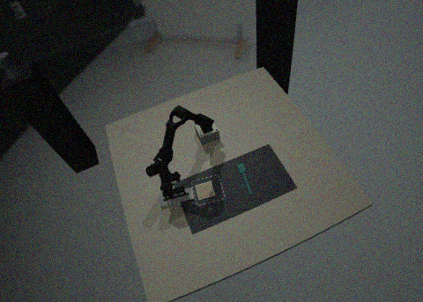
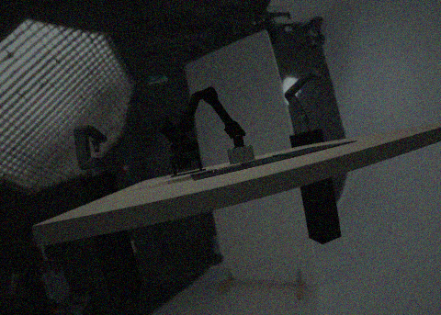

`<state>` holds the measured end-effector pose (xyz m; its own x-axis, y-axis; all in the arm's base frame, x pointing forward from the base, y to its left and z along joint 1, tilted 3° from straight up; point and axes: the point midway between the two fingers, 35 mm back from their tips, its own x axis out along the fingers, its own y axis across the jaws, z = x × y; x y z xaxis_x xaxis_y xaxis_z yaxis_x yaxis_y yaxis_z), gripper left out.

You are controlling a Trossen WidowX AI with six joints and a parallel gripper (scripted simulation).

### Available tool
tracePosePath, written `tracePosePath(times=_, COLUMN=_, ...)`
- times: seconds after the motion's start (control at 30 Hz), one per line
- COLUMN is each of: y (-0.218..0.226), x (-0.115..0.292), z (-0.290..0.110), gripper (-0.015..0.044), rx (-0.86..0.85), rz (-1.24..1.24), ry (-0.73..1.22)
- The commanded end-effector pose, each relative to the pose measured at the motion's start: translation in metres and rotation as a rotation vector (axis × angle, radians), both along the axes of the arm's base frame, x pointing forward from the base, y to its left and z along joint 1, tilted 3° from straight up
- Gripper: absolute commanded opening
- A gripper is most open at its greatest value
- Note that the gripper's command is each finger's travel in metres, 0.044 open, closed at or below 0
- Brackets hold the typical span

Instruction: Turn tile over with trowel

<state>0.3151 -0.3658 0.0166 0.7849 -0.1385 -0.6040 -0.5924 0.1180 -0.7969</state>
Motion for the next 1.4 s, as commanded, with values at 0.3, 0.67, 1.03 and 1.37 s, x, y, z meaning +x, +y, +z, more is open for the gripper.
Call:
tracePosePath(times=0.3, y=0.004, x=0.002, z=-0.01, gripper=0.0, rx=-0.005, rz=0.006, ry=-0.008)
tracePosePath(times=0.67, y=0.021, x=0.005, z=-0.011, gripper=0.0, rx=-0.004, rz=0.006, ry=-0.009)
tracePosePath(times=1.03, y=-0.005, x=0.0, z=0.02, gripper=0.0, rx=-0.006, rz=0.007, ry=-0.008)
tracePosePath(times=1.37, y=-0.011, x=-0.002, z=0.03, gripper=0.0, rx=-0.007, rz=0.009, ry=-0.008)
